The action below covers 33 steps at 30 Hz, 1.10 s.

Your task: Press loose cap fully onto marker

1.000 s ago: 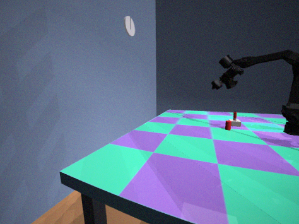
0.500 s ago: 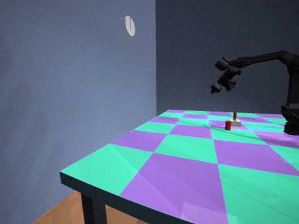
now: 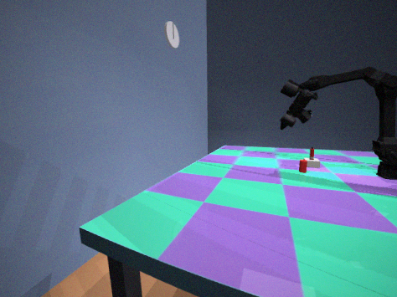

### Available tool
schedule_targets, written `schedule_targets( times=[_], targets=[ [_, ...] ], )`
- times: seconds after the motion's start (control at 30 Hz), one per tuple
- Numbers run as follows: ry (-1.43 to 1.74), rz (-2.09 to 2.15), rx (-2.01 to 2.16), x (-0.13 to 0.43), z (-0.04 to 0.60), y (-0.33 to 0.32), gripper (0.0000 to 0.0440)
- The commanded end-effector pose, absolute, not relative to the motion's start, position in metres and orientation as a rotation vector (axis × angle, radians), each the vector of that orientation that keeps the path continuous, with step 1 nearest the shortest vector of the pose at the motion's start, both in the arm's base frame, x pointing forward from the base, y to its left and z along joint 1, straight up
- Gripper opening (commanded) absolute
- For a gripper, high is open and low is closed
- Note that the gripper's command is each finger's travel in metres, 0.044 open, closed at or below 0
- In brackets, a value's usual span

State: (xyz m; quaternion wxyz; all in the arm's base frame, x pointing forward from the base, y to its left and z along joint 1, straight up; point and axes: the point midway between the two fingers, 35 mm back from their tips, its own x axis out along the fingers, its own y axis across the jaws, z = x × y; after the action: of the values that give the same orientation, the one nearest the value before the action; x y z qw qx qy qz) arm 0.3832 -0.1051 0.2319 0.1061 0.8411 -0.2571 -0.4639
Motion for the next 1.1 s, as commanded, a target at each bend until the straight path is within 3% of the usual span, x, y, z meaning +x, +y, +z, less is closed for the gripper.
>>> schedule_targets(
  times=[0.0,1.07],
  targets=[
    [-0.705,-1.420,2.464,0.386,0.225,-0.096,0.0326],
    [-0.308,-1.794,2.296,0.380,0.177,-0.031,0.0331]
  ],
)
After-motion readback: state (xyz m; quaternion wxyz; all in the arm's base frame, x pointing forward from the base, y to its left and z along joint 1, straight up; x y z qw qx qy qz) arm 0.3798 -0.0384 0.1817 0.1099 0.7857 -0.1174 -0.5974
